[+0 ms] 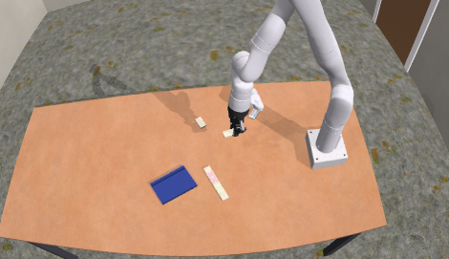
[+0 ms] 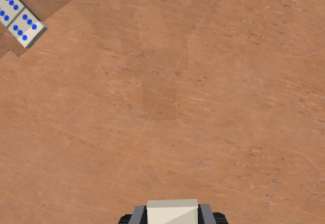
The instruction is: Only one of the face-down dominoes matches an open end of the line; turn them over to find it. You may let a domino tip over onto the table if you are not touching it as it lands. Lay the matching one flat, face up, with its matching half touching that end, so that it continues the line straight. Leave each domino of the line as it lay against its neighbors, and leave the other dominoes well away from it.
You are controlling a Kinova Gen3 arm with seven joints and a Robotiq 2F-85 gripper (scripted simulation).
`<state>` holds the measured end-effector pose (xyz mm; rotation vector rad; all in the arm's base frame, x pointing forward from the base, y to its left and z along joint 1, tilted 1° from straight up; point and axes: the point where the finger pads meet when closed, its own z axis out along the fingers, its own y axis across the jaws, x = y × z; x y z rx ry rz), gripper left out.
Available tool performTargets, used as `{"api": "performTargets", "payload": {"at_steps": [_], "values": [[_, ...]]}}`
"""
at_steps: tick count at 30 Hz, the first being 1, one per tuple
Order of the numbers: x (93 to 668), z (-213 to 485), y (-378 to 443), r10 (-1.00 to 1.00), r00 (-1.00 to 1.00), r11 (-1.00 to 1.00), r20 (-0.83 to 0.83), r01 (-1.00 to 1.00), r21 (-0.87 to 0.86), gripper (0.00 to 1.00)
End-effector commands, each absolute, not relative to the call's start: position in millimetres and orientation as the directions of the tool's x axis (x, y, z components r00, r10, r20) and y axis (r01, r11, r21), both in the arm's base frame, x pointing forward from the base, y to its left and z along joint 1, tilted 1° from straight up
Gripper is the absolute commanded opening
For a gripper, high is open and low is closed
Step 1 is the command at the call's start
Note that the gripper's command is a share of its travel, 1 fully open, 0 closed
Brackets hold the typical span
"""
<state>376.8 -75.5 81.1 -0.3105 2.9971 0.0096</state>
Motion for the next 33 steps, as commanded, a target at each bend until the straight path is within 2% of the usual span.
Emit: {"api": "performTargets", "payload": {"at_steps": [1,20,27,33], "values": [[377.3,81.6,-75.6,-0.202,-0.971,0.979,-0.129,-0.203,-0.006,0.31],[377.1,81.4,-75.7,-0.105,-0.987,0.99,-0.119,-0.114,0.077,0.31],[378.9,82.3,-73.7,0.027,-0.995,0.981,-0.099,0.008,0.192,0.31],[378.7,82.4,-74.8,0.214,-0.976,0.92,-0.033,0.19,0.342,0.31]]}}
